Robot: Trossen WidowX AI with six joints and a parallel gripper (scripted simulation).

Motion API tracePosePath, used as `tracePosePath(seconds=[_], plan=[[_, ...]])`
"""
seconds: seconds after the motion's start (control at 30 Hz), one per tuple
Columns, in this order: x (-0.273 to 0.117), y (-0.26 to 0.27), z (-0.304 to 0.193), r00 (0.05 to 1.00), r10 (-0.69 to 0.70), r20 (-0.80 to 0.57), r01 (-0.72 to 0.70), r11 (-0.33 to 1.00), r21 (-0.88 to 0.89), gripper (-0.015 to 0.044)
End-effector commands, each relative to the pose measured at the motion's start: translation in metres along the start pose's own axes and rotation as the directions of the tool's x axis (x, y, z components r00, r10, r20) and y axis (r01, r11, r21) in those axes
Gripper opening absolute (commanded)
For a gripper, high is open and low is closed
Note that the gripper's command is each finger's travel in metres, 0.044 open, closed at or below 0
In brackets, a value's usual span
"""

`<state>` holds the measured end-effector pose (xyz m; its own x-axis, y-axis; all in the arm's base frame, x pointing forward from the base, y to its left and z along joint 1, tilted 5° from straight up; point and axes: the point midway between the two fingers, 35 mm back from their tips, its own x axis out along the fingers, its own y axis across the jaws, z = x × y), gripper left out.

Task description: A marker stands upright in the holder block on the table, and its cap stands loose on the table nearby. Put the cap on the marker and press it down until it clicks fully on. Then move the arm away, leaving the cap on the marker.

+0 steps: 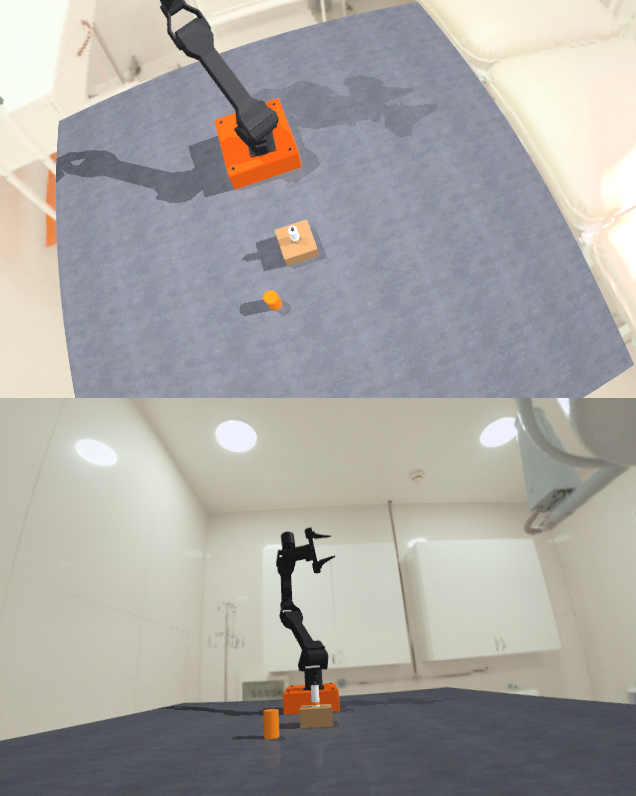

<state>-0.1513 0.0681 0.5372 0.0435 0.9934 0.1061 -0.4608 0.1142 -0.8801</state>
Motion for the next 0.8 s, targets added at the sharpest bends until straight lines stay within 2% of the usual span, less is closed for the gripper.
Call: tracePosePath(seconds=[0.0,0.17,0.33,0.5,0.77], plan=[[0.001,-0.001,-0.001,1.000,-0.001,-0.003,0.001,1.000,0.003,0.0374],[0.020,-0.019,-0.033,0.995,-0.018,-0.101,0.027,0.995,0.097,0.0251],[0.046,-0.047,-0.096,0.962,-0.028,-0.273,0.097,0.965,0.245,0.0251],[0.064,-0.070,-0.176,0.891,-0.001,-0.455,0.192,0.907,0.375,0.0251],[0.061,-0.083,-0.295,0.720,0.083,-0.689,0.349,0.815,0.463,0.0251]])
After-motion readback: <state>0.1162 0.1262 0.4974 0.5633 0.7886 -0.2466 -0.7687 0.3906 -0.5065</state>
